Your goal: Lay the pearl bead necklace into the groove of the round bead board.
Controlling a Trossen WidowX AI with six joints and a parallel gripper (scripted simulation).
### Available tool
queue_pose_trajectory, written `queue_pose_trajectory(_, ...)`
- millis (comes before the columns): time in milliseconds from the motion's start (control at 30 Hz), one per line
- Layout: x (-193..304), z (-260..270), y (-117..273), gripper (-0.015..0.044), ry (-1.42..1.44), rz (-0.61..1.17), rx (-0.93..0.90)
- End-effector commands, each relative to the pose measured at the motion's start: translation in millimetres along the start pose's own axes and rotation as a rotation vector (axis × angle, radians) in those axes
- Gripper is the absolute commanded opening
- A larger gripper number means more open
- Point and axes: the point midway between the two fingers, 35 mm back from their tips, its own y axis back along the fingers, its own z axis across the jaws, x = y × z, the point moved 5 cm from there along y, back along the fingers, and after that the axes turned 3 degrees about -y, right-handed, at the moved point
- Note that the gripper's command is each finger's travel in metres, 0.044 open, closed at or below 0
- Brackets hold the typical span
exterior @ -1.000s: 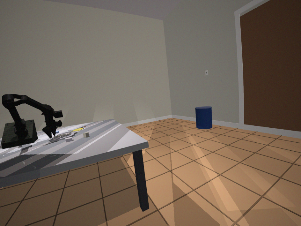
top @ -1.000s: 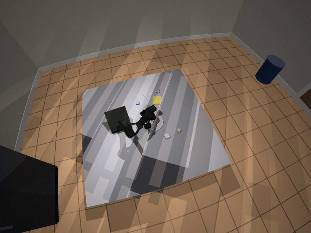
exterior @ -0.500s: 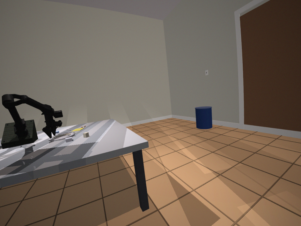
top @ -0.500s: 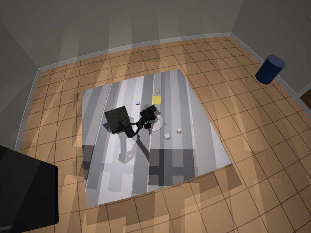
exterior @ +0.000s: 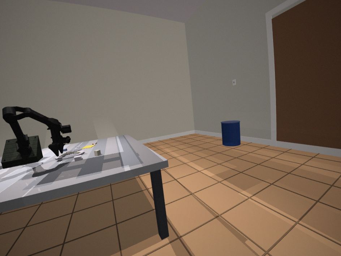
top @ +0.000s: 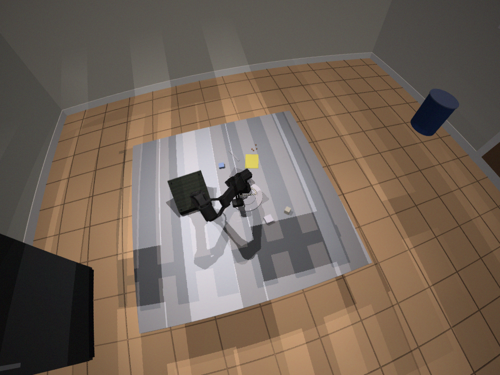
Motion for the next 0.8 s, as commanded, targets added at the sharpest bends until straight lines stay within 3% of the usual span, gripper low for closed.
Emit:
queue_pose_trajectory(0,-17.1,1.8,5.3,0.0335,0.055,-0.005,0.001)
queue_pose_trajectory(267,-76.3,8.4,22.2,0.0125,0.278,-0.007,0.001)
queue_pose_trajectory(500,-119.3,13.9,32.3,0.012,0.454,-0.009,0.001)
queue_pose_trajectory(767,-120.4,14.1,25.3,0.012,0.458,-0.009,0.002)
